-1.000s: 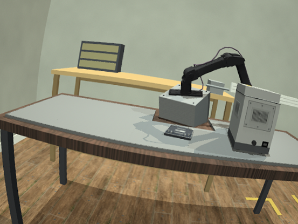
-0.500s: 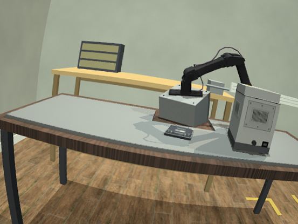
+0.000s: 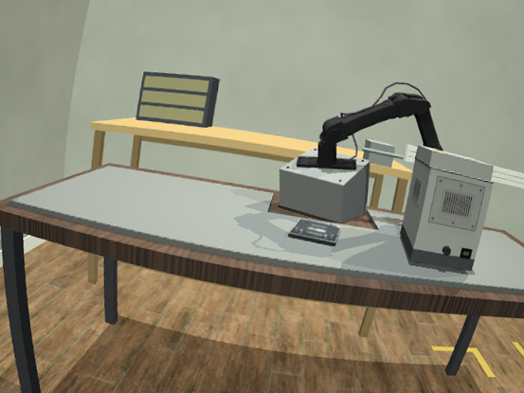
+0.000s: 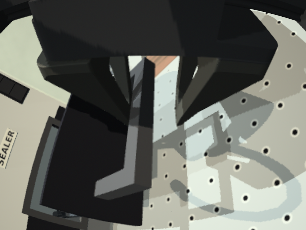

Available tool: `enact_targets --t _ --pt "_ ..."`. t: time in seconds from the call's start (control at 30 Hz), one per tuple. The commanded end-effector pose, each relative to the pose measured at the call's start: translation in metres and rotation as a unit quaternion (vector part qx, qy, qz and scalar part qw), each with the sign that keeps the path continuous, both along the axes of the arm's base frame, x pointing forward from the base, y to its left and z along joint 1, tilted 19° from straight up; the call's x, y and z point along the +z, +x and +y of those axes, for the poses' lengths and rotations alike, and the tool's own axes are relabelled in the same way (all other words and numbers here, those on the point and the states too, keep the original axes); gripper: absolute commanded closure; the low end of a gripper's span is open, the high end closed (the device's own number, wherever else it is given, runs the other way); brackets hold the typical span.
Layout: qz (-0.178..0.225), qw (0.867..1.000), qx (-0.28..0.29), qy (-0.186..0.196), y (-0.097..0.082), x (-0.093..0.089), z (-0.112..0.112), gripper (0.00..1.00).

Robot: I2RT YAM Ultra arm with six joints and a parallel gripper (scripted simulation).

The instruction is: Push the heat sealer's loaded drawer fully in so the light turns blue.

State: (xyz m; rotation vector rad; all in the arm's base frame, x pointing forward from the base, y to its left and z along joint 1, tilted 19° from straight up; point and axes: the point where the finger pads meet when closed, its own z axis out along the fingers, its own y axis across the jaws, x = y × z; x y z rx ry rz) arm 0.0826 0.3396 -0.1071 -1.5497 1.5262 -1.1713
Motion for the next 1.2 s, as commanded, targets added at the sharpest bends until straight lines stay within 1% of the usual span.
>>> enact_targets --t 0.0,0.63,0.67,1.17 --pt "-0.001 0.999 0.011 0.033 -0.0037 0.0158 0.0156 0.7" --pt "-0.001 0.999 0.011 0.033 -0.0037 0.0158 0.0156 0.7" --pt "-0.001 0.999 0.011 0.033 -0.0037 0.0158 0.0156 0.73" --pt "0.006 0.999 0.005 0.032 -0.0047 0.0137 0.0137 0.85"
